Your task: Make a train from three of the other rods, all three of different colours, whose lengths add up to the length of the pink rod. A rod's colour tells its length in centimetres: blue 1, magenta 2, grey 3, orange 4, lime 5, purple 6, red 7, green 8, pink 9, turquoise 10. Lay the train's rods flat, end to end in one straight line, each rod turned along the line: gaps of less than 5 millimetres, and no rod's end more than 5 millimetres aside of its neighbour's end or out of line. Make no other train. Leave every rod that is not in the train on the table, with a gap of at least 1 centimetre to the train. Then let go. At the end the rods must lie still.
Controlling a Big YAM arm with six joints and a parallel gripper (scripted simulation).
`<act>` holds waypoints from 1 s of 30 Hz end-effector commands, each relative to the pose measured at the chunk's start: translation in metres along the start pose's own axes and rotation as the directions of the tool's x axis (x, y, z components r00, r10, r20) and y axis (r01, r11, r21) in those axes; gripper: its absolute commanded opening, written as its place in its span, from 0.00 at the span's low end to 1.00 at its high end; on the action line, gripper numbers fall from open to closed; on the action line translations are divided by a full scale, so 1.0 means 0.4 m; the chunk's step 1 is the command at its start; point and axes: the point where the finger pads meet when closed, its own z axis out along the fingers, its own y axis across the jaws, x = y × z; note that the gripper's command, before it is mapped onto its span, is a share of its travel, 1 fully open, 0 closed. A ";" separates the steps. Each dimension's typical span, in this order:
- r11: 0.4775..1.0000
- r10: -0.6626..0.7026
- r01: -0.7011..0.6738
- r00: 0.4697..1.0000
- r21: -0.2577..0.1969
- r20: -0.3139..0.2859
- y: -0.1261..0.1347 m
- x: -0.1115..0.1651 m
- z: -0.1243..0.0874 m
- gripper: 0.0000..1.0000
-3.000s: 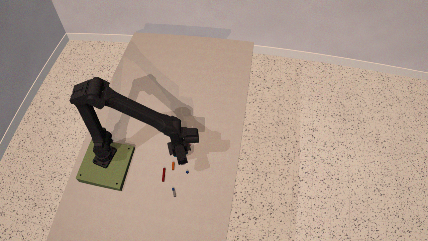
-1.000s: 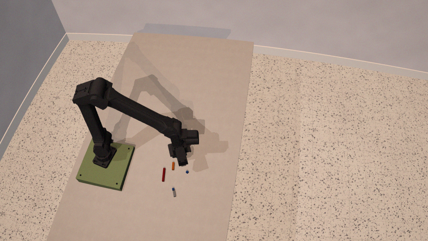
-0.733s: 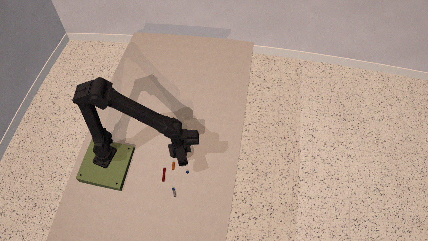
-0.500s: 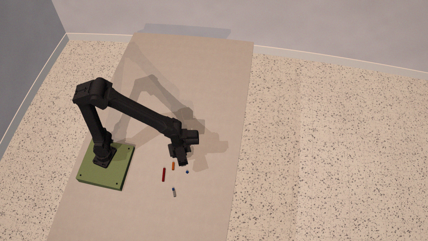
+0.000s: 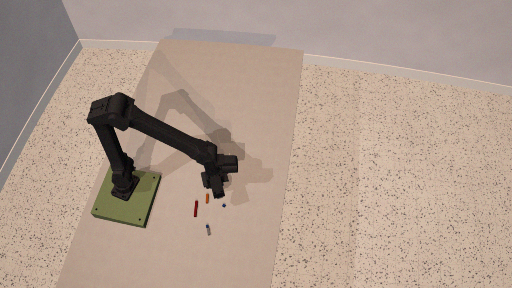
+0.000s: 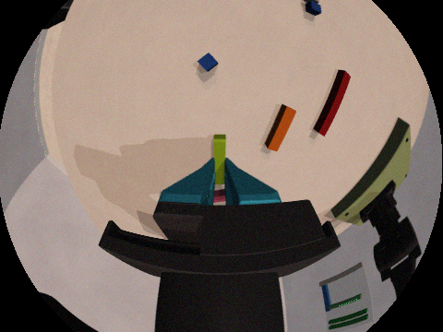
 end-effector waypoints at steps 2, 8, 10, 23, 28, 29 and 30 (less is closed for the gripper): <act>1.000 -0.001 0.001 1.000 0.000 0.005 -0.004 -0.005 -0.002 0.04; 0.999 -0.002 0.003 1.000 -0.046 0.017 0.041 -0.017 -0.071 0.04; 0.998 -0.002 0.003 1.000 -0.058 0.020 0.054 -0.022 -0.107 0.04; 0.999 -0.001 0.002 1.000 -0.032 0.014 0.046 -0.021 -0.283 0.04; 1.000 -0.001 0.001 1.000 0.021 0.000 -0.011 -0.006 -0.242 0.04; 1.000 -0.002 0.002 1.000 0.015 0.002 -0.007 -0.007 -0.242 0.04; 1.000 -0.002 0.002 1.000 0.009 0.003 -0.004 -0.007 -0.242 0.04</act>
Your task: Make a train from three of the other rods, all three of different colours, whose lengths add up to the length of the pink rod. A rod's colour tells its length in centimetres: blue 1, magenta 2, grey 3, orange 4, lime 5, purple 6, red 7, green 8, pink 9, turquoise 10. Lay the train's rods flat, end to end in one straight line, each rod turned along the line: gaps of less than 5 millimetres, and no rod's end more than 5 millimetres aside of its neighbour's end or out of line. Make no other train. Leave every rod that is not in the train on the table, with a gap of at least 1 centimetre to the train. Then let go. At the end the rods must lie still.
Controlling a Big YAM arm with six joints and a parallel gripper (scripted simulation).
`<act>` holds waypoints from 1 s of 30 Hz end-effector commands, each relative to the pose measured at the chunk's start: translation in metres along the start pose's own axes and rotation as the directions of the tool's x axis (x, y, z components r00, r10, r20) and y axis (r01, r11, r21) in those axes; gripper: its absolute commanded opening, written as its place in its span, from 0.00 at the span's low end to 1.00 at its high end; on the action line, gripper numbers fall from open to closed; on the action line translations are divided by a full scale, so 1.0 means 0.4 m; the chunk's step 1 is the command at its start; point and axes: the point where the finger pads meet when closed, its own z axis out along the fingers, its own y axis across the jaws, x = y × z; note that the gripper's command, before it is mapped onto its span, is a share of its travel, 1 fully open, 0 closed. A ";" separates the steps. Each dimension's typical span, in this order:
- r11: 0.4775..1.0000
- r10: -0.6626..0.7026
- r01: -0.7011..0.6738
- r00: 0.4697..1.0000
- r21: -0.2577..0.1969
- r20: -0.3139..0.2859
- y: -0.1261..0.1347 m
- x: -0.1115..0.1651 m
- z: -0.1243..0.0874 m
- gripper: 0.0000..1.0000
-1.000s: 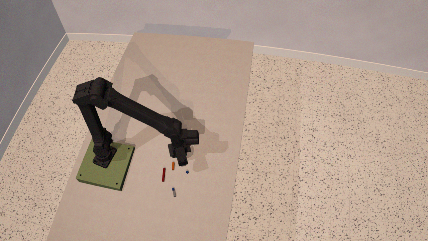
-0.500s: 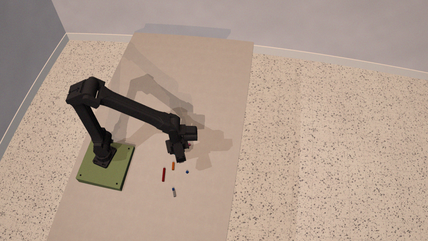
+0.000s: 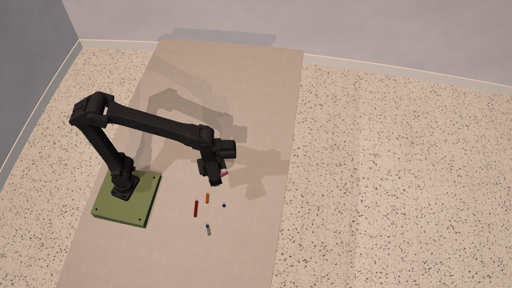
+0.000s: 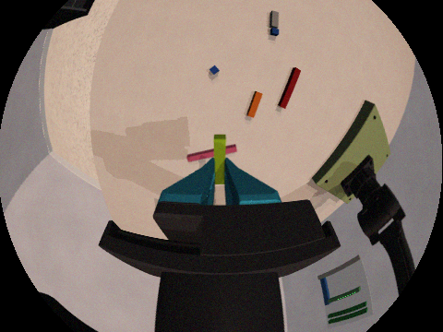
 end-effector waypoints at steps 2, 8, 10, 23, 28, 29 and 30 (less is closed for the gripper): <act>1.000 -0.002 0.002 1.000 -0.010 0.008 -0.002 -0.008 -0.010 0.04; 0.999 0.001 -0.001 1.000 -0.038 0.015 0.045 -0.065 -0.038 0.04; 0.999 0.004 -0.004 1.000 -0.032 0.015 0.034 -0.134 -0.037 0.04; 0.999 0.024 -0.023 0.999 -0.024 0.030 -0.158 -0.586 -0.041 0.04; 1.000 0.001 0.000 1.000 -0.021 0.026 -0.179 -0.555 -0.040 0.04; 1.000 0.001 0.000 1.000 -0.021 0.026 -0.179 -0.555 -0.040 0.04; 1.000 0.001 0.000 1.000 -0.027 0.031 -0.170 -0.565 -0.031 0.04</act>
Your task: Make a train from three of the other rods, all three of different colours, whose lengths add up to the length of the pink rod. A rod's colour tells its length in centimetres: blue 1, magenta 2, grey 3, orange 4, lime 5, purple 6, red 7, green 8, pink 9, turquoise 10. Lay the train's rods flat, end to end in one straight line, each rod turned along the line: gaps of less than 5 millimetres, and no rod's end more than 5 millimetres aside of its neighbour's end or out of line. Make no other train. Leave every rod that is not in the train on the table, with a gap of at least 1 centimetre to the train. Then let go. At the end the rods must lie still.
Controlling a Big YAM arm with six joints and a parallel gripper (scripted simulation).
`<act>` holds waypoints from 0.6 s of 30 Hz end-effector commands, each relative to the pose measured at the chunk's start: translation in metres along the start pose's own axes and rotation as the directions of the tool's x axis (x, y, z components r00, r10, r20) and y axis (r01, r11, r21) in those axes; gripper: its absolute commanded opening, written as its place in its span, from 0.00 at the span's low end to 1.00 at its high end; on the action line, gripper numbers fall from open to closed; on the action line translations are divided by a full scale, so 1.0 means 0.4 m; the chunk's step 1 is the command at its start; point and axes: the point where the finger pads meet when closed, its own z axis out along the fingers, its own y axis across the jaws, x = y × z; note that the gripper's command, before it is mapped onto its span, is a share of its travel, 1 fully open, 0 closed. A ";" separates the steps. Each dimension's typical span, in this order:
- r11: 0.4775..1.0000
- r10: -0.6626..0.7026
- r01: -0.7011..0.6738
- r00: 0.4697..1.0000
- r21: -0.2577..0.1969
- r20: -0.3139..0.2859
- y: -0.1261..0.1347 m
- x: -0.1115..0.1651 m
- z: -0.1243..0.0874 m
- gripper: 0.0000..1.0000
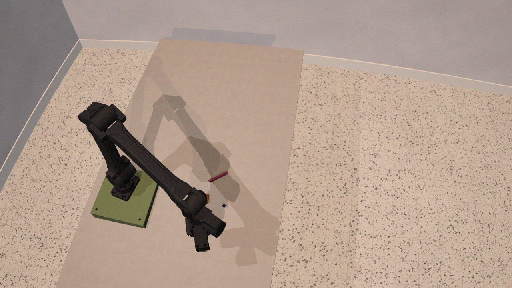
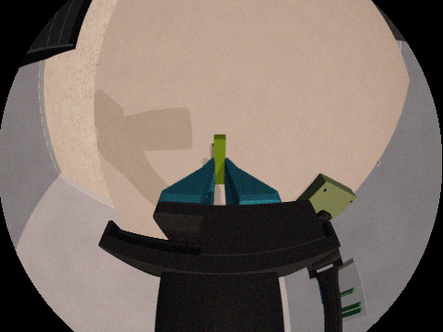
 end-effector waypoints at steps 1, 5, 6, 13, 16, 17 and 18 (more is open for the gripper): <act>0.996 -0.079 0.080 0.997 -0.029 0.022 0.047 0.011 -0.023 0.04; 0.998 -0.055 0.056 0.998 -0.023 0.020 0.027 -0.007 -0.021 0.04; 0.998 -0.055 0.056 0.998 -0.023 0.021 0.027 -0.008 -0.021 0.04; 0.998 -0.067 0.068 0.998 -0.009 0.006 0.029 0.014 0.014 0.04; 0.998 -0.067 0.068 0.998 -0.009 0.006 0.030 0.015 0.018 0.04; 0.998 -0.068 0.068 0.998 -0.009 0.006 0.031 0.016 0.023 0.04; 0.998 -0.068 0.068 0.998 -0.009 0.005 0.032 0.017 0.030 0.04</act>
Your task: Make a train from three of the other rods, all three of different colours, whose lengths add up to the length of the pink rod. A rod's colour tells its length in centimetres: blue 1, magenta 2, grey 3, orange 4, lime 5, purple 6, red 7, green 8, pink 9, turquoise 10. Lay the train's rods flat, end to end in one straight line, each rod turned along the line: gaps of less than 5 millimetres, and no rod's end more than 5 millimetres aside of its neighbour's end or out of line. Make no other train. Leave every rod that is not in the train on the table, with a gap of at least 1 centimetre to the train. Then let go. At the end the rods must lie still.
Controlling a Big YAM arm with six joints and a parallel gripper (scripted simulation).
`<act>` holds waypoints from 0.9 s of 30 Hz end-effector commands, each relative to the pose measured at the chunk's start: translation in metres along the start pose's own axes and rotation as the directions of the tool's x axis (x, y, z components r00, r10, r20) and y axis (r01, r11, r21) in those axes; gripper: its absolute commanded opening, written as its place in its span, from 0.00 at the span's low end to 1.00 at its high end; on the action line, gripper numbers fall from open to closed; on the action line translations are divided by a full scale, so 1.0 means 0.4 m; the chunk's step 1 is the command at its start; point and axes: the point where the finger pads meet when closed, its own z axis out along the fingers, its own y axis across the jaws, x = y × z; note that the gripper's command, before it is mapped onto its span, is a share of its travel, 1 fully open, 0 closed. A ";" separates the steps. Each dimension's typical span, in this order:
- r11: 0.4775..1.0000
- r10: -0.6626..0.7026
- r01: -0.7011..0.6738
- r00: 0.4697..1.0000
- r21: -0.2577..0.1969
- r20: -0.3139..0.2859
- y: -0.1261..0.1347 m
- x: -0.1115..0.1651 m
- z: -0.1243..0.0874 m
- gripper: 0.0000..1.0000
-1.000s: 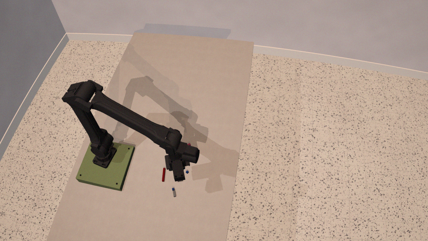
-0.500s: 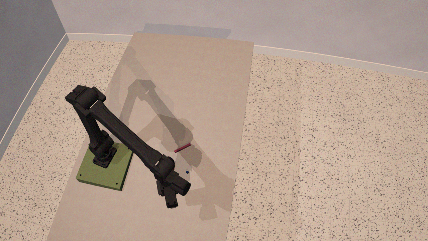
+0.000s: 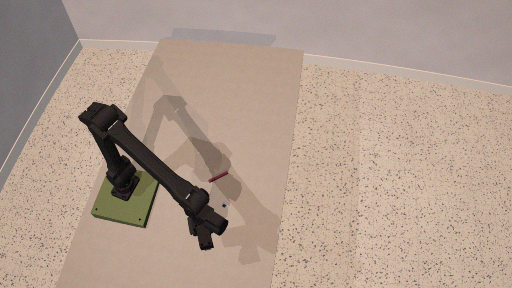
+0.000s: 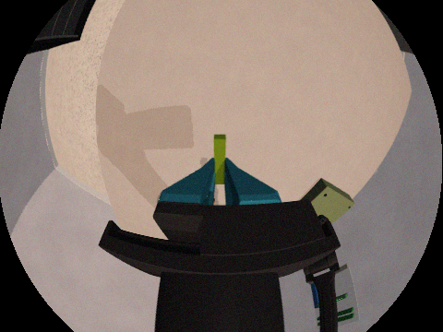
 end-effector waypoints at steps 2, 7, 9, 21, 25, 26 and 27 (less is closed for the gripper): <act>1.000 -0.014 0.014 1.000 0.002 -0.001 0.009 0.008 0.035 0.04; 1.000 -0.001 0.001 1.000 0.002 -0.001 0.006 0.006 0.085 0.04; 1.000 -0.002 0.002 1.000 0.002 -0.001 0.007 0.009 0.109 0.04; 1.000 -0.004 0.004 1.000 0.003 -0.002 0.006 0.010 0.202 0.04; 1.000 0.000 0.000 1.000 0.003 -0.001 0.003 0.007 0.216 0.04; 1.000 0.000 0.000 1.000 0.003 -0.001 0.002 0.007 0.217 0.04; 1.000 -0.001 0.001 1.000 -0.004 0.006 0.005 0.005 0.205 0.04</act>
